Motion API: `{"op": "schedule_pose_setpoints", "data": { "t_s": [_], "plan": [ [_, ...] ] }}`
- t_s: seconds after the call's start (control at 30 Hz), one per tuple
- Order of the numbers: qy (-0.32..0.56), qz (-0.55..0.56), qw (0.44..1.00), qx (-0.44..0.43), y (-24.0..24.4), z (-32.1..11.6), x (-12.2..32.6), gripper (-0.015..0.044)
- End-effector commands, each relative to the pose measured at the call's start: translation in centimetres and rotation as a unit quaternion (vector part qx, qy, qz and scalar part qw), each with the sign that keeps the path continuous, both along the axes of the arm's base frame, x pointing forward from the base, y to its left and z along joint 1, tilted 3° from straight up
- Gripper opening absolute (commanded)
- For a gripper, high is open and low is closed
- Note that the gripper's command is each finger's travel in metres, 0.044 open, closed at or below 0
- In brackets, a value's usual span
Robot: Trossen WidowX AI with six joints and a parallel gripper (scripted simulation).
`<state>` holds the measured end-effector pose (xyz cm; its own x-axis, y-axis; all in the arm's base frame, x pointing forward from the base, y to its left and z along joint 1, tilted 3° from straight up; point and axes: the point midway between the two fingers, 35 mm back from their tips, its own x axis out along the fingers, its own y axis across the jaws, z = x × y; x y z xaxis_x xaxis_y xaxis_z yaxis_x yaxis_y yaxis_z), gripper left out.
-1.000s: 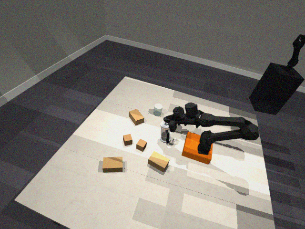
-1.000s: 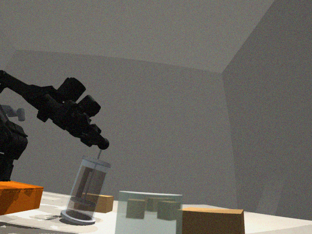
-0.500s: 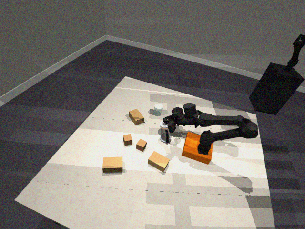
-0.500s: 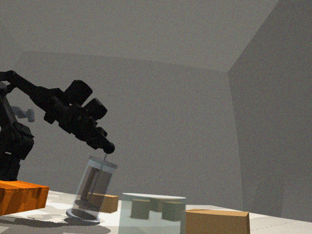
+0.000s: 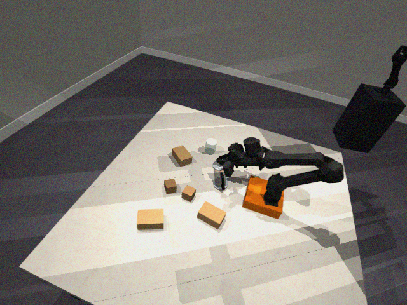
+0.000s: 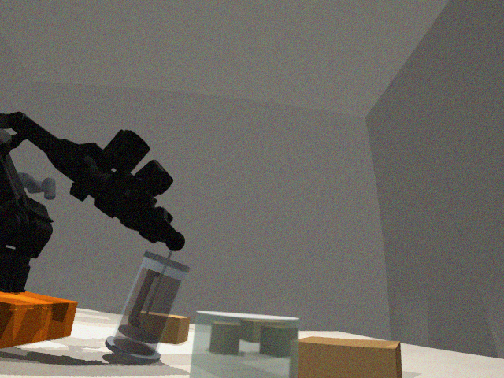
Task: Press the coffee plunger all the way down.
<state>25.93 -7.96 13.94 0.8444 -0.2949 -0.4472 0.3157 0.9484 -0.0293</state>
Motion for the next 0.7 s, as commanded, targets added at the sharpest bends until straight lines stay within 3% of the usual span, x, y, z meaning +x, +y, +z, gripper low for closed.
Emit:
{"op": "schedule_pose_setpoints", "data": {
  "t_s": [0.0, 0.53, 0.67],
  "plan": [
    [0.011, 0.002, 1.0, 0.0, -0.03, -0.51, 0.03, 0.0117],
    [0.0, 0.0, 1.0, 0.0, -0.05, 0.0, 0.17, 0.0117],
    [0.0, 0.0, 1.0, 0.0, -0.05, 0.0, 0.17, 0.0222]
  ]
}}
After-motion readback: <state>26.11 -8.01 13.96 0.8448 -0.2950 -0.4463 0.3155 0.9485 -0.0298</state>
